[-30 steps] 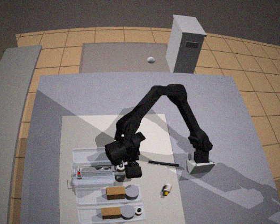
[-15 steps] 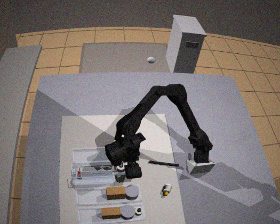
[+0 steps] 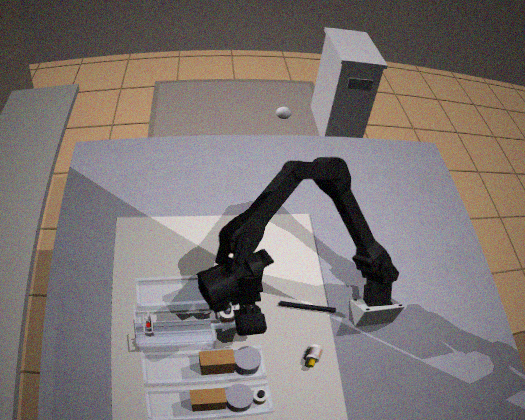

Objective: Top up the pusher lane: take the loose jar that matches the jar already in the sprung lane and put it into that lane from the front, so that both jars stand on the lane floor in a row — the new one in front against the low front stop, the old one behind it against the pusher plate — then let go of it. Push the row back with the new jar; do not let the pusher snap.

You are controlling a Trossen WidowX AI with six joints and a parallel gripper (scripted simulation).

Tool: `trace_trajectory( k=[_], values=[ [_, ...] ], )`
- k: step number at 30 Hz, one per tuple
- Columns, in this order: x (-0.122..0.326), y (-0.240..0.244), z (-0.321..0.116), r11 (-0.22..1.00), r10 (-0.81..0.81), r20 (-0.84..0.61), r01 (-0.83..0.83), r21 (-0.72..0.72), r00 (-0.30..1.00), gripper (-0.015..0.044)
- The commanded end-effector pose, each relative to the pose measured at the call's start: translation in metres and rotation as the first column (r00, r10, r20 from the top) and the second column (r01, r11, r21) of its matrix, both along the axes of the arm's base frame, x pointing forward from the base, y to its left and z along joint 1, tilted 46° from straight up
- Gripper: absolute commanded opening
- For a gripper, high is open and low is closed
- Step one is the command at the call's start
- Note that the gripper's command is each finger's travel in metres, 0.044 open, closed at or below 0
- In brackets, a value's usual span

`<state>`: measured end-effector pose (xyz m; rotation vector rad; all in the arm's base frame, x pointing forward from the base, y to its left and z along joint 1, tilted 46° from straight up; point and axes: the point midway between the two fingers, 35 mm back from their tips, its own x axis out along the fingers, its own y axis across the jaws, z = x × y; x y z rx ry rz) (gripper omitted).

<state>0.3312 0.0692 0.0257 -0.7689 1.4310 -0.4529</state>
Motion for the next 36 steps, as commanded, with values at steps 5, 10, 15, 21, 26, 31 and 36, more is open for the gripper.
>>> trace_trajectory(
  k=[5,10,15,21,26,31,36],
  values=[
    [0.001,-0.0007,0.001,1.0,0.005,0.01,-0.005,-0.005,1.0,0.0],
    [0.0001,-0.0008,0.001,1.0,0.005,0.01,-0.005,-0.005,1.0,0.0],
    [-0.0007,-0.001,0.001,1.0,0.005,0.01,-0.005,-0.005,1.0,0.0],
    [-0.0017,-0.0012,0.0011,1.0,0.005,0.01,-0.005,-0.005,1.0,0.0],
    [-0.0025,-0.0014,0.0011,1.0,0.005,0.01,-0.005,-0.005,1.0,0.0],
    [-0.0058,-0.0014,0.0002,1.0,0.005,0.01,-0.005,-0.005,1.0,0.0],
    [-0.0062,-0.0014,0.0001,1.0,0.005,0.01,-0.005,-0.005,1.0,0.0]
  ],
)
